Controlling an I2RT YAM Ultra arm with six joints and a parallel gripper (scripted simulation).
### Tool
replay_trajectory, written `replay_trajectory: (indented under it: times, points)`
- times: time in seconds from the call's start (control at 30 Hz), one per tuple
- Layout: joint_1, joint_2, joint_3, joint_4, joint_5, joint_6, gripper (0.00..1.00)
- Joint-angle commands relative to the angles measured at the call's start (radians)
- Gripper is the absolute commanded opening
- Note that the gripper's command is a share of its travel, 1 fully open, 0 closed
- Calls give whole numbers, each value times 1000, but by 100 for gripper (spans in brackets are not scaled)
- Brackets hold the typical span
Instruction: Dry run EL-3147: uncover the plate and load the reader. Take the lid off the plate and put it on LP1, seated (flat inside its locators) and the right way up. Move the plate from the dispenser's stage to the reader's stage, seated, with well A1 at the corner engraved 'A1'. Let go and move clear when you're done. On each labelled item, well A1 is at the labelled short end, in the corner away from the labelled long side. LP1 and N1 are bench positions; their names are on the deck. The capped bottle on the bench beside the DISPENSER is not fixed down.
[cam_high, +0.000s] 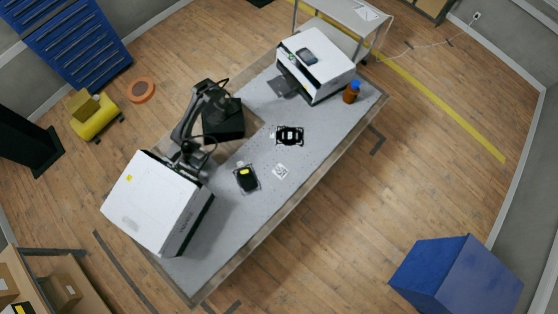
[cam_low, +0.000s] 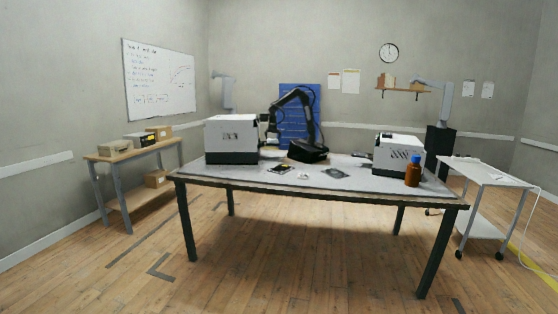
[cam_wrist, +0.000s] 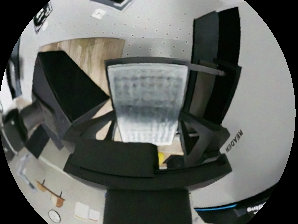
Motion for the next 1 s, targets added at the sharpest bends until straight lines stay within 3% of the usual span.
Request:
replay_trajectory:
  times: [0.0,0.4,0.43,0.97]
  points:
    - [-1,-3,2,4,-6,2,86]
    - [-2,-4,0,6,-5,2,86]
    - [-2,-4,0,6,-5,2,100]
    - [-2,-4,0,6,-5,2,100]
